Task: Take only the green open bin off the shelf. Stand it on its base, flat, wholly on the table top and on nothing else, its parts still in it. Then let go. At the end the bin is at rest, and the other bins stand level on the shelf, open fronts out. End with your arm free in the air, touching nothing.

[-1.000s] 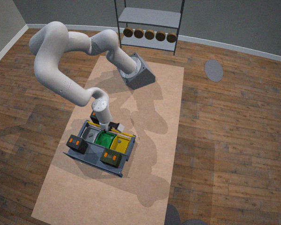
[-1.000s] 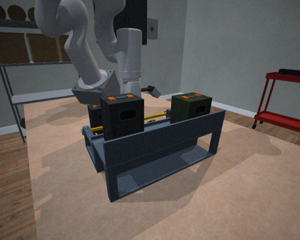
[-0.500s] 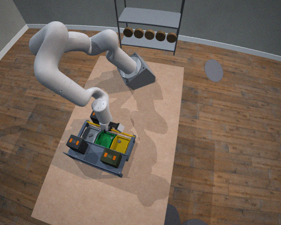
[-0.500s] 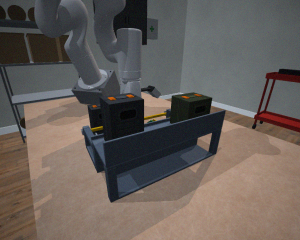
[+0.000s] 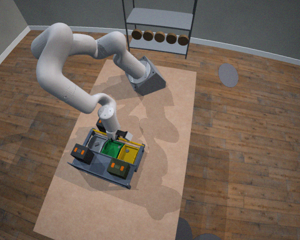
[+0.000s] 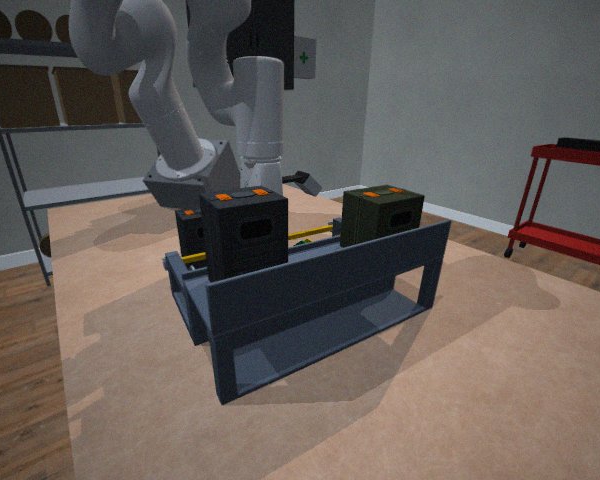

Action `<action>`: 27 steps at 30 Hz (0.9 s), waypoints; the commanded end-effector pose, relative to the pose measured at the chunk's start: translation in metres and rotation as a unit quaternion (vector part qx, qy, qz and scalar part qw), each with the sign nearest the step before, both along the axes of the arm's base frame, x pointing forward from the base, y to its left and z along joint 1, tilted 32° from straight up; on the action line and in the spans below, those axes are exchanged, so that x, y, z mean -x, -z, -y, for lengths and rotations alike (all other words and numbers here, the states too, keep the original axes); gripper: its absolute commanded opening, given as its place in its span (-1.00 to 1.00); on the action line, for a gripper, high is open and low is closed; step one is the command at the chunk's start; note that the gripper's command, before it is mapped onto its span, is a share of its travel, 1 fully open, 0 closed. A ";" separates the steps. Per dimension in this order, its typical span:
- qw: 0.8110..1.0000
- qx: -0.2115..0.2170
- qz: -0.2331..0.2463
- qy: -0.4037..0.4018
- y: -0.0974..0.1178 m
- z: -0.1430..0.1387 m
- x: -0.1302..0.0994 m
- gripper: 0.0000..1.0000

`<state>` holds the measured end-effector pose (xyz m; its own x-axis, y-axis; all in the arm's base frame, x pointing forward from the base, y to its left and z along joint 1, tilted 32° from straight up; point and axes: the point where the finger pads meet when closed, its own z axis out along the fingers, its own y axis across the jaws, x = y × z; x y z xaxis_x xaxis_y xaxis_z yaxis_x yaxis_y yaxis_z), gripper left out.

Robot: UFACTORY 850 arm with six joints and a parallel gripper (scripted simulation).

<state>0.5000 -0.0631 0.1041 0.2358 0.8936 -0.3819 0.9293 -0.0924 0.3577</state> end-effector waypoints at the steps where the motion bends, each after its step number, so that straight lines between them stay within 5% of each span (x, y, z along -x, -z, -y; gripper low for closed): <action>1: 1.000 0.000 0.001 0.000 -0.002 -0.001 0.000 -1.00; 27: 1.000 0.000 0.001 0.000 -0.022 -0.011 0.007 -1.00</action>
<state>0.4935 -0.0527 0.1240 0.2361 0.8938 -0.3813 0.9288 -0.0922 0.3589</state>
